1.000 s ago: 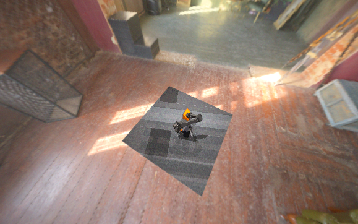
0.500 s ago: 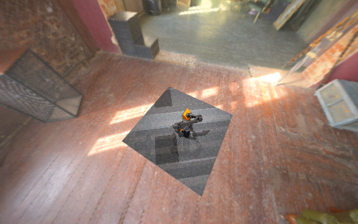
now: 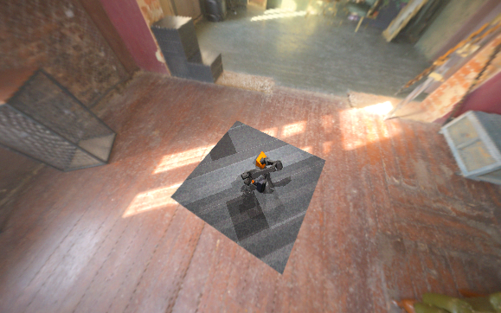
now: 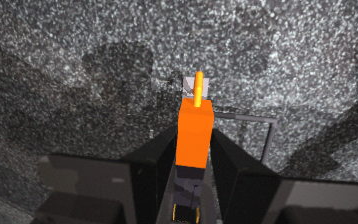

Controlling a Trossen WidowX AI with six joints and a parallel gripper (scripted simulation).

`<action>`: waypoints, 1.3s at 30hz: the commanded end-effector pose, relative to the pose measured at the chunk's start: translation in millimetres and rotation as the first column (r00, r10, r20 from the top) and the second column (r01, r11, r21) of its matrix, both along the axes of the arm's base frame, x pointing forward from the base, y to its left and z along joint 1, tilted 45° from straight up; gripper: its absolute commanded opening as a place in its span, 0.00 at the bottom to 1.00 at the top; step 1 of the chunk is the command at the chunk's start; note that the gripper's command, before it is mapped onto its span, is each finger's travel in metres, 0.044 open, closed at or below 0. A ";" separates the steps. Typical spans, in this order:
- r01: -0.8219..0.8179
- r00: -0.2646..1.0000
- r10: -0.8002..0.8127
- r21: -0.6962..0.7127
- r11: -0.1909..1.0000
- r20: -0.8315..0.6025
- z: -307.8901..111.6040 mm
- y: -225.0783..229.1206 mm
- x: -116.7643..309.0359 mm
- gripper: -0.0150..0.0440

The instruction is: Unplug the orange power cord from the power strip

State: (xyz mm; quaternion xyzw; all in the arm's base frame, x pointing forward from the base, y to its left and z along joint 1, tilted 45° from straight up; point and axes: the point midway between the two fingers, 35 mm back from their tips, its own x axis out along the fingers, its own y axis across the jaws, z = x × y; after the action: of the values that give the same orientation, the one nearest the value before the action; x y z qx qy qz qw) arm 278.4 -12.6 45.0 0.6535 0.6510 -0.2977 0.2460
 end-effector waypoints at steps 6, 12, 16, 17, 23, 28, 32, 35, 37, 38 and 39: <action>0.002 1.000 -0.002 -0.008 1.000 0.005 -8.4 -10.6 0.3 0.30; 0.004 1.000 -0.004 -0.004 1.000 0.004 -5.5 -5.1 -0.4 0.57; 0.004 1.000 -0.004 -0.004 1.000 0.004 -5.5 -5.1 -0.4 0.74; 0.004 1.000 -0.004 -0.004 1.000 0.004 -5.5 -5.1 -0.4 0.79; 0.005 1.000 -0.005 -0.007 1.000 0.004 -18.0 -25.1 -0.3 1.00; 0.004 1.000 -0.004 -0.007 1.000 0.004 -38.9 -56.7 -4.4 1.00; 0.004 1.000 -0.004 -0.007 1.000 0.004 -38.9 -56.7 -4.4 1.00; 0.004 1.000 -0.004 -0.007 1.000 0.004 -38.9 -56.7 -4.4 1.00; 0.004 1.000 -0.004 -0.007 1.000 0.004 -38.9 -56.7 -4.4 1.00; 0.004 1.000 -0.004 -0.007 1.000 0.004 -38.9 -56.7 -4.4 1.00; 0.004 1.000 -0.004 -0.007 1.000 0.004 -38.9 -56.7 -4.4 1.00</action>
State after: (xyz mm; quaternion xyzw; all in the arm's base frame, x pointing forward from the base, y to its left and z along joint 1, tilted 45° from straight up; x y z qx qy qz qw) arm 274.2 -68.3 6.2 0.6562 0.6470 -0.2995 0.2470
